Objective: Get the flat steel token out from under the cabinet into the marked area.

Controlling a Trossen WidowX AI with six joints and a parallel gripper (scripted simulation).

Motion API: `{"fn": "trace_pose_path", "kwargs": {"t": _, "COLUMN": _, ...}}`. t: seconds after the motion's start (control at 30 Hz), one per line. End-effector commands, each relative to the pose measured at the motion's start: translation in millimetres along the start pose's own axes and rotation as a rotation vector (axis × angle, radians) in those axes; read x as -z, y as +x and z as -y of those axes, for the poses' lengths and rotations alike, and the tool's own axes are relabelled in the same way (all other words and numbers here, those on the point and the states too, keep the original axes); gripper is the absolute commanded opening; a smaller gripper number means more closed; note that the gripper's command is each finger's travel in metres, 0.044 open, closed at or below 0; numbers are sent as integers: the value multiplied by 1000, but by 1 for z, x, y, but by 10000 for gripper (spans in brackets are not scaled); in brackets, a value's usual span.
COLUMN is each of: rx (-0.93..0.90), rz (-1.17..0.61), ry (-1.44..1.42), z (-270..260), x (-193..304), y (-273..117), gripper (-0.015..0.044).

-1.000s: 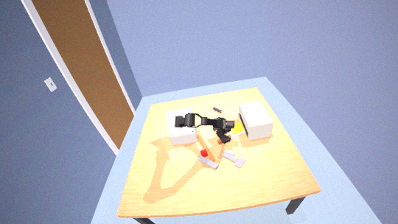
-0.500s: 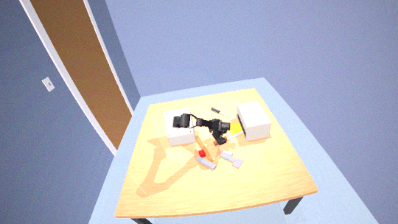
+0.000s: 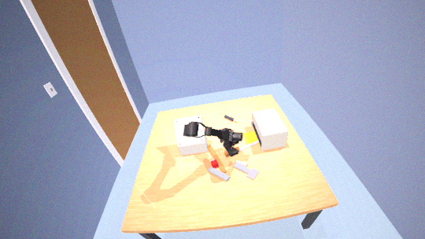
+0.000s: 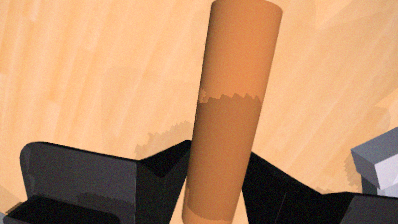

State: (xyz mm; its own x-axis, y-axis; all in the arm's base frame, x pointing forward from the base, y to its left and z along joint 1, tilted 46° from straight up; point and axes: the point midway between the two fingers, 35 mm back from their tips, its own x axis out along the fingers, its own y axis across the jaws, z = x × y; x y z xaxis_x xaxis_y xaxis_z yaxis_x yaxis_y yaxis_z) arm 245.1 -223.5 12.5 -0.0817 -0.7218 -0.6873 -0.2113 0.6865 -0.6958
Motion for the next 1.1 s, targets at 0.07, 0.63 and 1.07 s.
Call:
{"fn": "trace_pose_path", "kwargs": {"t": 0.07, "rx": -5, "rz": -2, "ry": -3, "z": -1, "x": 10, "y": 1, "gripper": 0}}
{"fn": "trace_pose_path", "kwargs": {"t": 0.63, "rx": -5, "rz": -3, "ry": -4, "z": 2, "x": 33, "y": 1, "gripper": 0}}
{"fn": "trace_pose_path", "kwargs": {"t": 1.07, "rx": -1, "rz": -1, "ry": 0, "z": 5, "x": 39, "y": 0, "gripper": 26}}
